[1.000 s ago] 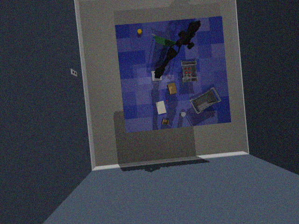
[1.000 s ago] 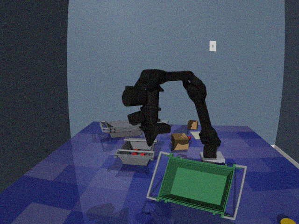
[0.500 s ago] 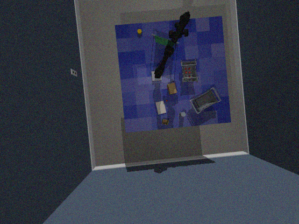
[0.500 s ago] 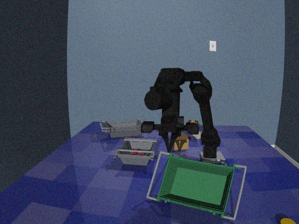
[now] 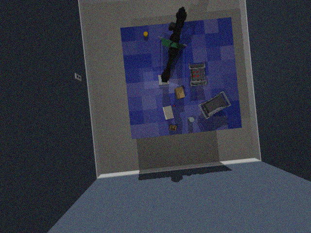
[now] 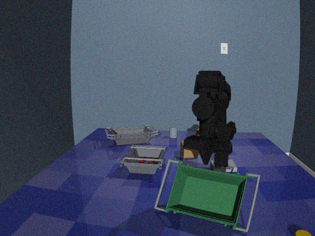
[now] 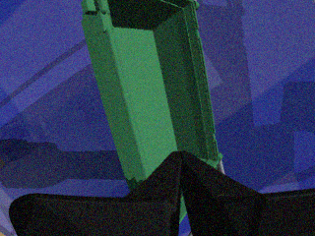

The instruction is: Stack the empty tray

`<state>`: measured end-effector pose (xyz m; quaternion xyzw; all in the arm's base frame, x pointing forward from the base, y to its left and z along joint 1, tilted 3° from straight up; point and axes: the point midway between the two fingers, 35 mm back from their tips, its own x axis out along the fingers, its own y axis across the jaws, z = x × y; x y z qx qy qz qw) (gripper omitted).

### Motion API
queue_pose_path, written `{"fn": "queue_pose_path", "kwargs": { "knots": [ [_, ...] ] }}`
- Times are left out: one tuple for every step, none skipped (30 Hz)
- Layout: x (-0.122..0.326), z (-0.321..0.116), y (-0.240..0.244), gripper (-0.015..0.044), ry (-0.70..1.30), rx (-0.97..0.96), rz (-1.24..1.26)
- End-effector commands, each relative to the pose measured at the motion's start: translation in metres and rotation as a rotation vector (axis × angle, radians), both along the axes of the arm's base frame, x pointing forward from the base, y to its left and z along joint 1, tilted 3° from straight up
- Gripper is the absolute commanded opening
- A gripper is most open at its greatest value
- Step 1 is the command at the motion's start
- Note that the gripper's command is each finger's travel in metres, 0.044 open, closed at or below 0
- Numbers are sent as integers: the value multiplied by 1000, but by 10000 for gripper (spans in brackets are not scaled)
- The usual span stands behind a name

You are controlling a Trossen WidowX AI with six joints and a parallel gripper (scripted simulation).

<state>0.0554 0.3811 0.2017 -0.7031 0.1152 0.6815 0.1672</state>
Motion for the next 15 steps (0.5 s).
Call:
{"fn": "queue_pose_path", "kwargs": {
  "knots": [
    [-15, 0, 3, 0, -16, -12, 178],
    [-15, 0, 3, 0, -16, -12, 178],
    [-15, 0, 3, 0, -16, -12, 178],
    [-15, 0, 3, 0, -16, -12, 178],
    [-15, 0, 3, 0, -16, -12, 178],
    [-15, 0, 3, 0, -16, -12, 178],
    [-15, 0, 3, 0, -16, -12, 178],
    [-15, 0, 3, 0, -16, -12, 178],
    [-15, -1, 3, 0, -16, -12, 178],
    [-15, -2, 3, 0, -16, -13, 178],
    [-15, -4, 3, 0, -16, -15, 178],
    [-15, -6, 4, 0, -16, -16, 178],
    [-15, -9, 4, 0, -15, -18, 178],
    [-15, -12, 4, 0, -15, -21, 178],
    [-15, -16, 5, 0, -15, -23, 178]
  ]
}}
